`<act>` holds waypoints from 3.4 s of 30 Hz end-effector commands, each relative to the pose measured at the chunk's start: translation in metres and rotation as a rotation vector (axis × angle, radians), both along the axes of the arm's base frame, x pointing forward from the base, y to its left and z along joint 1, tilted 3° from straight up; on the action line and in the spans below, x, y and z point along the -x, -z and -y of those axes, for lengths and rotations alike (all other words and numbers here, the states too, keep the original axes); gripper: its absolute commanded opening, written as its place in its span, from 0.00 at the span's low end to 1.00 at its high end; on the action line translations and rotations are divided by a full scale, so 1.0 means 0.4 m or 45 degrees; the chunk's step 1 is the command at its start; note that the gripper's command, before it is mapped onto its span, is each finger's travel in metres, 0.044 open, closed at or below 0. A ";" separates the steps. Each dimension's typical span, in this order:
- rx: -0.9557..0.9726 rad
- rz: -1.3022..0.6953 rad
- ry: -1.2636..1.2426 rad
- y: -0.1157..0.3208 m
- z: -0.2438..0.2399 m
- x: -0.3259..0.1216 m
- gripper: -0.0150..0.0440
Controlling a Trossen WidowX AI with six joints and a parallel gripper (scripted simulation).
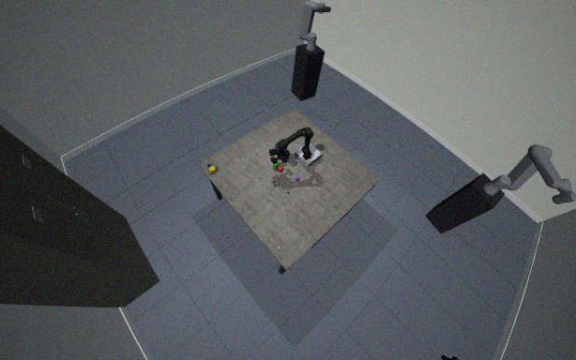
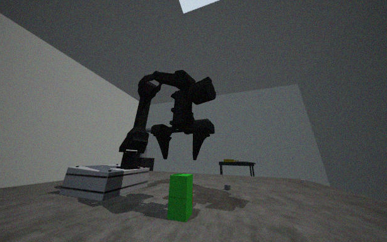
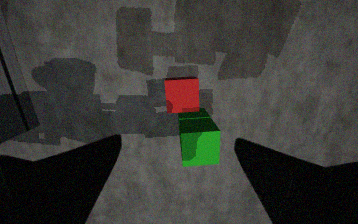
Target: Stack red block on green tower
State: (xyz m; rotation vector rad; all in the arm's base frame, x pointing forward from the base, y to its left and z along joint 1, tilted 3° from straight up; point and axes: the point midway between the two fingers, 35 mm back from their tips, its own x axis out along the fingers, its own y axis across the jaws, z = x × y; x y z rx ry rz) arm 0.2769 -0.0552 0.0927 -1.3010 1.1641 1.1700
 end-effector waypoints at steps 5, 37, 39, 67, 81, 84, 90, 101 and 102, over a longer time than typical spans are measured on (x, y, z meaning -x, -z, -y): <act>-0.030 0.008 -0.148 0.004 -0.054 -0.014 1.00; -0.030 0.007 -0.148 0.216 -0.058 -0.028 1.00; -0.030 0.007 -0.148 0.224 -0.058 -0.029 1.00; -0.030 0.007 -0.148 0.262 -0.059 -0.028 0.73; -0.030 0.007 -0.148 0.249 -0.058 -0.028 0.38; -0.030 0.007 -0.148 0.222 -0.058 -0.026 0.25; -0.030 0.008 -0.148 0.138 -0.057 -0.020 0.25; -0.030 0.008 -0.148 -0.022 -0.058 -0.007 0.25; -0.030 0.008 -0.148 -0.029 -0.058 -0.006 0.25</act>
